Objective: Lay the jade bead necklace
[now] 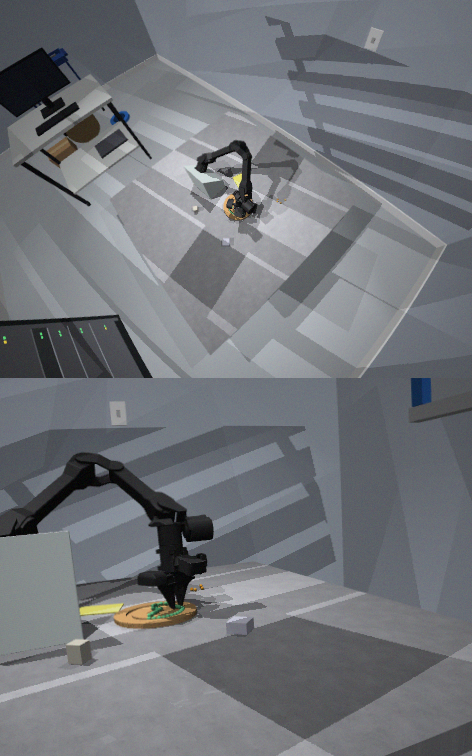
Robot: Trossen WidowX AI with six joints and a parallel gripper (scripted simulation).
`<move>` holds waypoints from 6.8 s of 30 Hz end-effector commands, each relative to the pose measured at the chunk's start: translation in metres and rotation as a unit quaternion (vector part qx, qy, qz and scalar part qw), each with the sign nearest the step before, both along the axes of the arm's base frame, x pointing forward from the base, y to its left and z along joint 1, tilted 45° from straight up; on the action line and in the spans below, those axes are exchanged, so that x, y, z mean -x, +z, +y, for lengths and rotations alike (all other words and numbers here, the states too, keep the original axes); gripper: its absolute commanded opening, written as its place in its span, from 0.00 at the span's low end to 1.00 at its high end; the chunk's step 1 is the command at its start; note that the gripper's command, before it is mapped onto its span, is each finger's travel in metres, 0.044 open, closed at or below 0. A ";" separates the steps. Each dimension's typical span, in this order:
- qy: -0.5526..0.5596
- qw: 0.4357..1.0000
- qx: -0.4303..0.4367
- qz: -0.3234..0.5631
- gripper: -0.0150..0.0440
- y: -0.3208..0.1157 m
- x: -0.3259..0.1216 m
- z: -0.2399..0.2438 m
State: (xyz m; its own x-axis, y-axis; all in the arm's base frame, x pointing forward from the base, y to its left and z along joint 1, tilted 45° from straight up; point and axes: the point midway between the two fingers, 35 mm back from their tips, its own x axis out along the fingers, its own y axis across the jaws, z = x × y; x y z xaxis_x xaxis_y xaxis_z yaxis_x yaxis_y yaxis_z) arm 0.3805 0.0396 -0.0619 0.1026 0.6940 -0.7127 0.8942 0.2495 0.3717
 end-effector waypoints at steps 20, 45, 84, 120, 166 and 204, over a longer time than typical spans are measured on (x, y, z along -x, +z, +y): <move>0.000 1.000 0.000 0.000 0.25 0.000 0.000 0.000; -0.002 1.000 -0.004 0.003 0.25 0.020 -0.012 0.009; -0.004 1.000 -0.002 0.004 1.00 0.017 -0.012 0.010; 0.276 0.922 0.039 -0.268 0.51 0.011 0.024 -0.017; 0.570 0.601 0.079 -0.555 0.46 -0.002 0.074 -0.035; 0.573 0.597 0.082 -0.556 0.37 -0.024 0.070 -0.013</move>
